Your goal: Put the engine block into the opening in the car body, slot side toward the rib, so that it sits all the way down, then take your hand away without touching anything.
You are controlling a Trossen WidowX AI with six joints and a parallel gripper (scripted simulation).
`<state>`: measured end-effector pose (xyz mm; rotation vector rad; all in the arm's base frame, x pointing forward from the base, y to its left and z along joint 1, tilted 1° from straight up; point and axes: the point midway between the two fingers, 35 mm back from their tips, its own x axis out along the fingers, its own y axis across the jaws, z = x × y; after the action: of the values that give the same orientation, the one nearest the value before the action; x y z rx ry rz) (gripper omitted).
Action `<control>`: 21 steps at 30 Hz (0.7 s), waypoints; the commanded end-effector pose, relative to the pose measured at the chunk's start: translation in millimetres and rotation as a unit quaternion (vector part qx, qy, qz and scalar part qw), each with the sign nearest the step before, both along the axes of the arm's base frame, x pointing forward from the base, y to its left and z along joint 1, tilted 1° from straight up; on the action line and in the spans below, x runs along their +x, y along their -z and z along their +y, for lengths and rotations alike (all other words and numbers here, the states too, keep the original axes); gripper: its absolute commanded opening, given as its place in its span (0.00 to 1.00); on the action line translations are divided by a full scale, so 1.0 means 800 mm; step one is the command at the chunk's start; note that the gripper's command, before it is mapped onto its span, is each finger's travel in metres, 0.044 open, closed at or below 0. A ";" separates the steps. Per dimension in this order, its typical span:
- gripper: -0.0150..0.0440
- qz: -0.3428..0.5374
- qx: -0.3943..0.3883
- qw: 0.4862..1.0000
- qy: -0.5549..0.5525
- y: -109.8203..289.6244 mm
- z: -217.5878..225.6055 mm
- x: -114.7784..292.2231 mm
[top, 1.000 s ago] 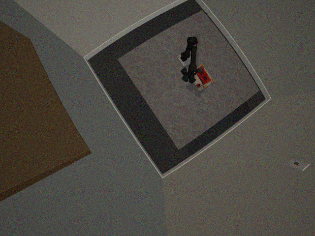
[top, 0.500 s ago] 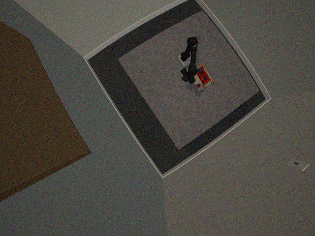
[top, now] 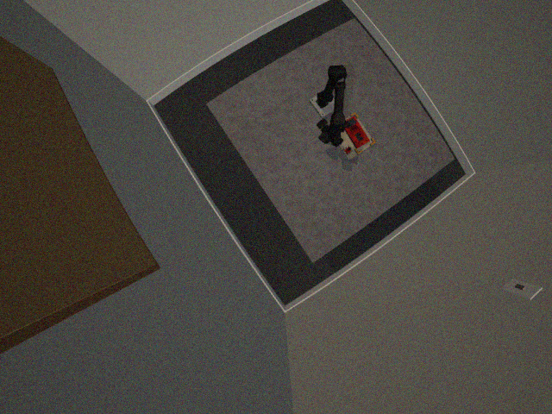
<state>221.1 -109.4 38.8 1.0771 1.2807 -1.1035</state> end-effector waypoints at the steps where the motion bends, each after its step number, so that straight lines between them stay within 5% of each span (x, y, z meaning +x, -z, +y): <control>1: 0.25 -0.007 -0.005 1.000 0.002 -0.017 -0.003 0.005; 21: 0.25 -0.007 -0.005 1.000 0.002 -0.096 -0.002 0.008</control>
<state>227.1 -111.0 103.0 1.0762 1.2803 -1.1021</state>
